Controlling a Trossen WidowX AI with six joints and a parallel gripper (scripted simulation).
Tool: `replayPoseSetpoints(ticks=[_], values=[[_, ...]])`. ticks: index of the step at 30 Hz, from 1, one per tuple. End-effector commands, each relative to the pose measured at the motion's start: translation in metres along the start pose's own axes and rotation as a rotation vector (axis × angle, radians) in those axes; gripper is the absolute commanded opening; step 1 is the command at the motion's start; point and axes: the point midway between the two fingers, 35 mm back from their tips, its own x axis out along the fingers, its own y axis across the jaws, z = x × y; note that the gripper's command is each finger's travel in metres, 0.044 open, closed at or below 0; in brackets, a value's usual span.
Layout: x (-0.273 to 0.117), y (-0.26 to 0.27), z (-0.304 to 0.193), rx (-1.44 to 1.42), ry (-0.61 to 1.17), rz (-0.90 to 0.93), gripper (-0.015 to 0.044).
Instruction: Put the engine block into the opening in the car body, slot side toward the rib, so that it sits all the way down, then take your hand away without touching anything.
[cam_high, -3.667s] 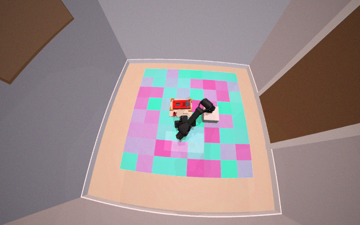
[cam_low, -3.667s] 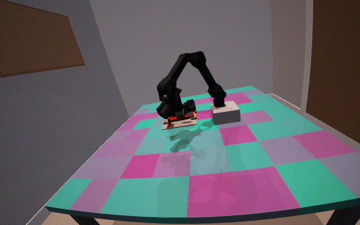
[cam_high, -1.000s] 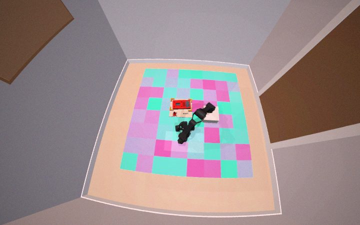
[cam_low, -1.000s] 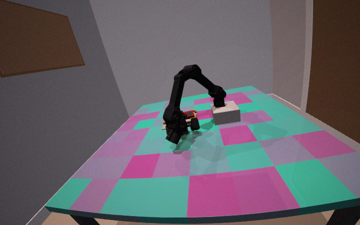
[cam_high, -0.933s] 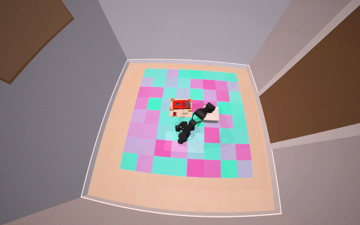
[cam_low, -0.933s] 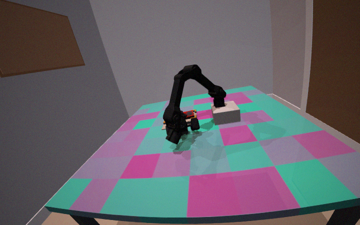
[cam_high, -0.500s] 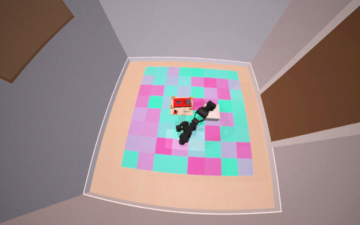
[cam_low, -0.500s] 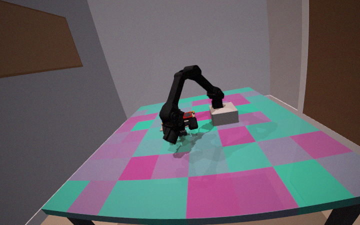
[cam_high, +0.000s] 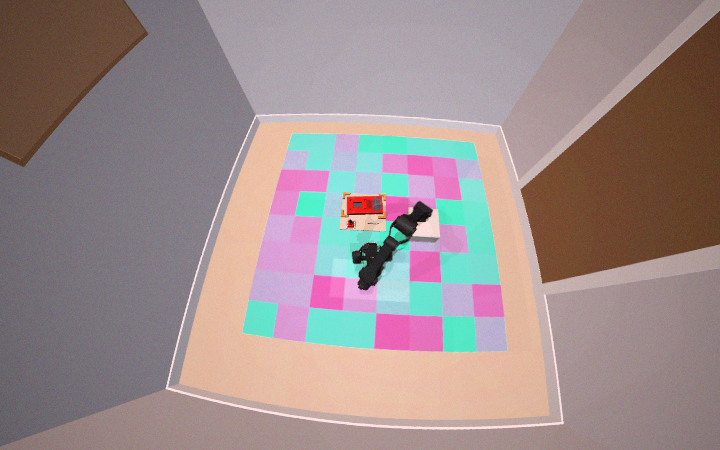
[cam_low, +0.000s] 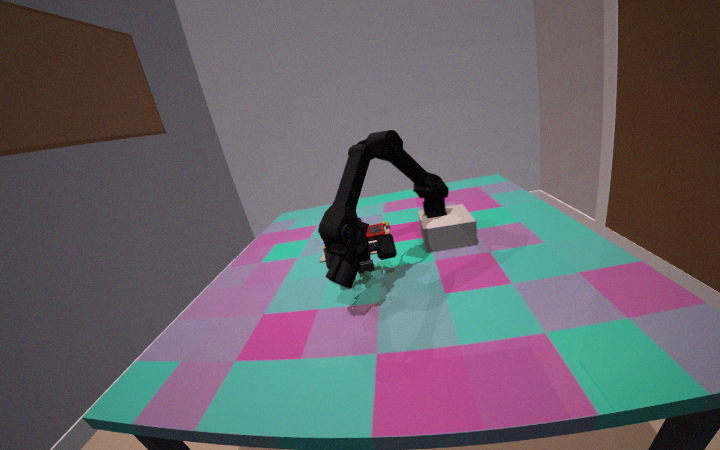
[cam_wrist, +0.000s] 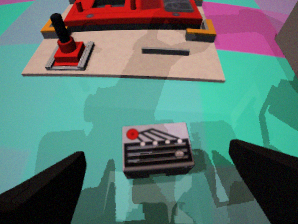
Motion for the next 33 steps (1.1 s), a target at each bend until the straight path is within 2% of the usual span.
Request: replayPoseSetpoints(ticks=[1,6,19,33], values=[[0.000,0.000,0.000,-0.001,0.000,0.001,0.0440],[0.001,0.000,0.000,-0.018,0.010,-0.003,0.0440],[0.007,-0.002,0.009,-0.357,0.205,-0.039,0.0440],[0.010,-0.003,0.017,-0.725,0.427,0.048,0.0440]])
